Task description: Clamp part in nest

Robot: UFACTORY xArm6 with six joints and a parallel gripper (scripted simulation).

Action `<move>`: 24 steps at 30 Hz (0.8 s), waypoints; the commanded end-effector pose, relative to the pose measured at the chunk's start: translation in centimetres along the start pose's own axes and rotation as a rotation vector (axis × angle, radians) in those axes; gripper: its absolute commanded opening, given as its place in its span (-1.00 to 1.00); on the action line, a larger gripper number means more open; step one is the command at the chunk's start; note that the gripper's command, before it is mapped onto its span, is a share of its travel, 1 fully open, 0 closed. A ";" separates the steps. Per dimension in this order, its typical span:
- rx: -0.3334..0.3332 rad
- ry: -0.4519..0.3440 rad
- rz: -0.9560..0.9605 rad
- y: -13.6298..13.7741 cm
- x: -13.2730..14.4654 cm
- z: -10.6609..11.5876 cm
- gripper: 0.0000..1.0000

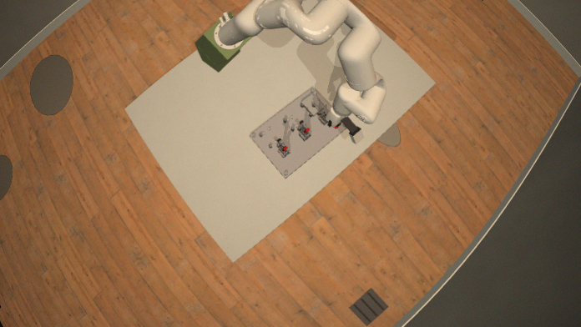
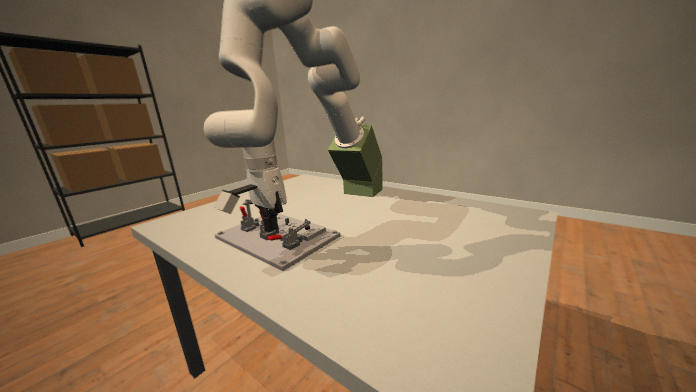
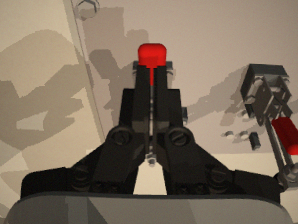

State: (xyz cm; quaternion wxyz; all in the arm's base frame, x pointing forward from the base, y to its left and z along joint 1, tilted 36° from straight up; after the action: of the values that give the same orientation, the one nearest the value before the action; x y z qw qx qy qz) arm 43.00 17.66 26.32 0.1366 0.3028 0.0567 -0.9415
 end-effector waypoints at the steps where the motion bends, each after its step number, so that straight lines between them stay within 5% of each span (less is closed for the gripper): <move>1: 0.000 0.003 0.000 0.0 -0.1 0.1 -1.00; 24: 0.000 0.003 0.000 0.0 0.1 0.1 -1.00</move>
State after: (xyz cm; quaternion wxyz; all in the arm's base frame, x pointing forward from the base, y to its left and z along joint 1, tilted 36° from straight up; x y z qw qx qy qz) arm 42.89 17.62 26.24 0.1366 0.3027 0.0567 -0.9415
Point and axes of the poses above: the point where the finger pads meet when closed, its own z axis back along the fingers, its own y axis across the jaws, x = y × z, the point moved 10 cm from there along z, back along the fingers, and after that the axes turned 8 degrees about z, right-handed, at the moved point
